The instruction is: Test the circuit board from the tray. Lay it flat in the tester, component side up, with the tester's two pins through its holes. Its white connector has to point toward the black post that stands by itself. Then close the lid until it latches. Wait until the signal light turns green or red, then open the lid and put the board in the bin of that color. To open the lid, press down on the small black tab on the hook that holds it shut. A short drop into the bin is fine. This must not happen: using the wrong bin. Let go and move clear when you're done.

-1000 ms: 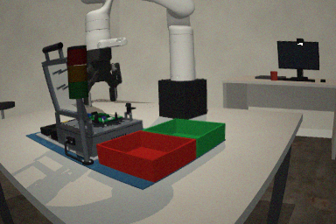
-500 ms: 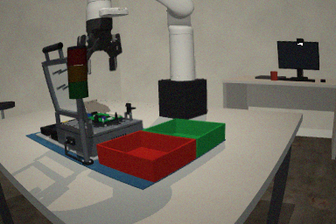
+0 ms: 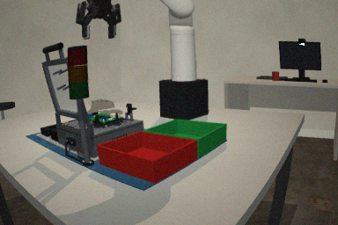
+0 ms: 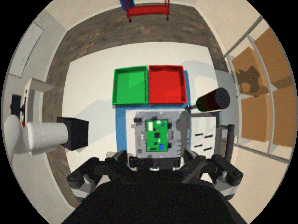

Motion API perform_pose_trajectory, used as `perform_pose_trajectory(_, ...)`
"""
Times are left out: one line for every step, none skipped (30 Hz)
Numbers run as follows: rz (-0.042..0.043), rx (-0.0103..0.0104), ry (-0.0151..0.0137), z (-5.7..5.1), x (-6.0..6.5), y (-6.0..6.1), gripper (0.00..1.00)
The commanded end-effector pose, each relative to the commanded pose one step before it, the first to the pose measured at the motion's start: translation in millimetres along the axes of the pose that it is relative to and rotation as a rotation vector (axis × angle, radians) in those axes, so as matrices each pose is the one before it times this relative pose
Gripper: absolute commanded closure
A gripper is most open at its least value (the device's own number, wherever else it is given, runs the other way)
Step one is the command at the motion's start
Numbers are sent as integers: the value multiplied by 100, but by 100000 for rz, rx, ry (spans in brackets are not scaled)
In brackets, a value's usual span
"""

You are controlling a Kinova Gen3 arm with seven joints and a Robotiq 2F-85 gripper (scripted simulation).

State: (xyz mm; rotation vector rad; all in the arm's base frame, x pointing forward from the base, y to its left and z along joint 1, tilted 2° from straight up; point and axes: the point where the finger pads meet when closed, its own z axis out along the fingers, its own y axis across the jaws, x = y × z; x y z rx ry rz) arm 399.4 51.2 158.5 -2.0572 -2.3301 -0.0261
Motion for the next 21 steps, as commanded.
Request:
perform_pose_trajectory(1324, -1714, -1404, -2297, -870, 544, 0)
perform_pose_trajectory(-26, 5, 45, -379, -18, 20, 0)
perform_pose_trajectory(235, 33, 40, -361, 1, -3, 0)
perform_pose_trajectory(215, -52, -48, -327, -17, 17, 0)
perform_pose_trajectory(1, 3, 1, -283, -1, -1, 0)
perform_pose_trajectory(3, 2, 0, -239, -2, 0, 0)
perform_pose_trajectory(0, 2, 1, -199, -1, -1, 0)
perform_pose_trajectory(3, 1, -1, -159, -1, 0, 0)
perform_pose_trajectory(1, 1, 0, -124, -1, 0, 0)
perform_pose_trajectory(0, 0, 0, 0, 0, 0, 0)
perform_pose_trajectory(0, 0, 0, 0, 0, 0, 0)
perform_pose_trajectory(0, 1, 0, -92, 0, 0, 0)
perform_pose_trajectory(0, 1, 0, -64, 0, 0, 0)
perform_pose_trajectory(0, 1, 0, -40, 0, 0, 0)
perform_pose_trajectory(0, 0, 0, -21, 0, 0, 0)
perform_pose_trajectory(0, 0, 0, -8, 0, 0, 0)
perform_pose_trajectory(0, 0, 0, -1, 0, 0, 0)
perform_pose_trajectory(-11, 9, -7, 3, 0, -6, 50)
perform_pose_trajectory(-29, 23, -17, 9, 0, -15, 50)
perform_pose_trajectory(-11, 9, -7, 3, 0, -6, 50)
perform_pose_trajectory(0, 0, 0, 0, 0, 0, 50)
